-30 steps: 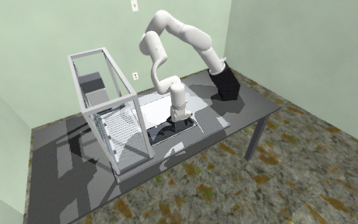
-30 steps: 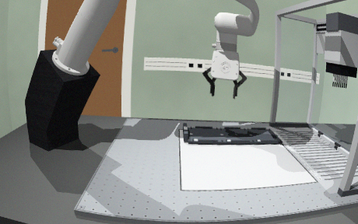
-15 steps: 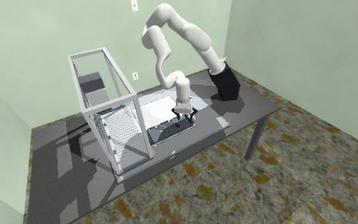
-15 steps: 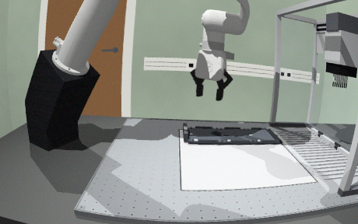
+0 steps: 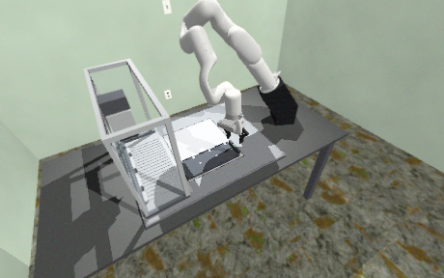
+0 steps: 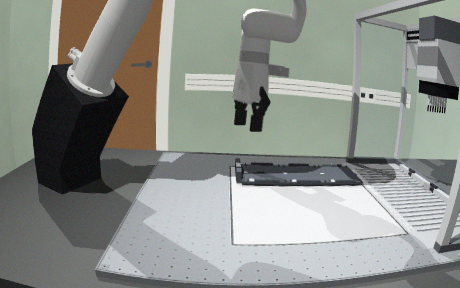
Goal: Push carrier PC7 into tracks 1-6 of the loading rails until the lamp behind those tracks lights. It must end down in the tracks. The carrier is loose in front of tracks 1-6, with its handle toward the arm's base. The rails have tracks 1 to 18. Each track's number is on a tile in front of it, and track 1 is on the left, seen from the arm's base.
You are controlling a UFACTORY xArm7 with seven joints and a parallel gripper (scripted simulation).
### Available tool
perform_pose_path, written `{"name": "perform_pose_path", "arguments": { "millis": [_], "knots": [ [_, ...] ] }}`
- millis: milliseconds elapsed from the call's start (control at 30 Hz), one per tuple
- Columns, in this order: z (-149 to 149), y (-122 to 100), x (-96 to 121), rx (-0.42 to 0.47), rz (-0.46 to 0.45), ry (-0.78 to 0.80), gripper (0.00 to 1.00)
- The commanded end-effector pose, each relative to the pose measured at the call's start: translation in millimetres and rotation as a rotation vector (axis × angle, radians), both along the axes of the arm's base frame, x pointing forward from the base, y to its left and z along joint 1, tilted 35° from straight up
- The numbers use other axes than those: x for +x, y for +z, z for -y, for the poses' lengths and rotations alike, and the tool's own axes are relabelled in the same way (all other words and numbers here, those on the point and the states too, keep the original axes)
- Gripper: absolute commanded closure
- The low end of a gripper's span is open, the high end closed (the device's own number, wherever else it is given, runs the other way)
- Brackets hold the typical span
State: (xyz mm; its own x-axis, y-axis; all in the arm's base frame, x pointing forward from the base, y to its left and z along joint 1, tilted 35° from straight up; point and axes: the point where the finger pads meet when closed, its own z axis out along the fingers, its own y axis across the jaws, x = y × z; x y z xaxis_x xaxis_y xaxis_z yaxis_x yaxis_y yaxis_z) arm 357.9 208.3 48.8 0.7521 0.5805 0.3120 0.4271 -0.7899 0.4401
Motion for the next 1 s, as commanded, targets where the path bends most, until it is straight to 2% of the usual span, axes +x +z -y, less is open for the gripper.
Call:
{"name": "perform_pose_path", "arguments": {
  "millis": [0, 300, 967],
  "knots": [
    [13.4, -4.1, -15.6, 0.103, 0.079, -0.114, 0.18],
    [43.4, -18.3, -46.2, 0.26, 0.134, -0.364, 0.18],
    [45.7, -21.9, -46.2, 0.262, 0.135, -0.367, 0.18]
  ]
}}
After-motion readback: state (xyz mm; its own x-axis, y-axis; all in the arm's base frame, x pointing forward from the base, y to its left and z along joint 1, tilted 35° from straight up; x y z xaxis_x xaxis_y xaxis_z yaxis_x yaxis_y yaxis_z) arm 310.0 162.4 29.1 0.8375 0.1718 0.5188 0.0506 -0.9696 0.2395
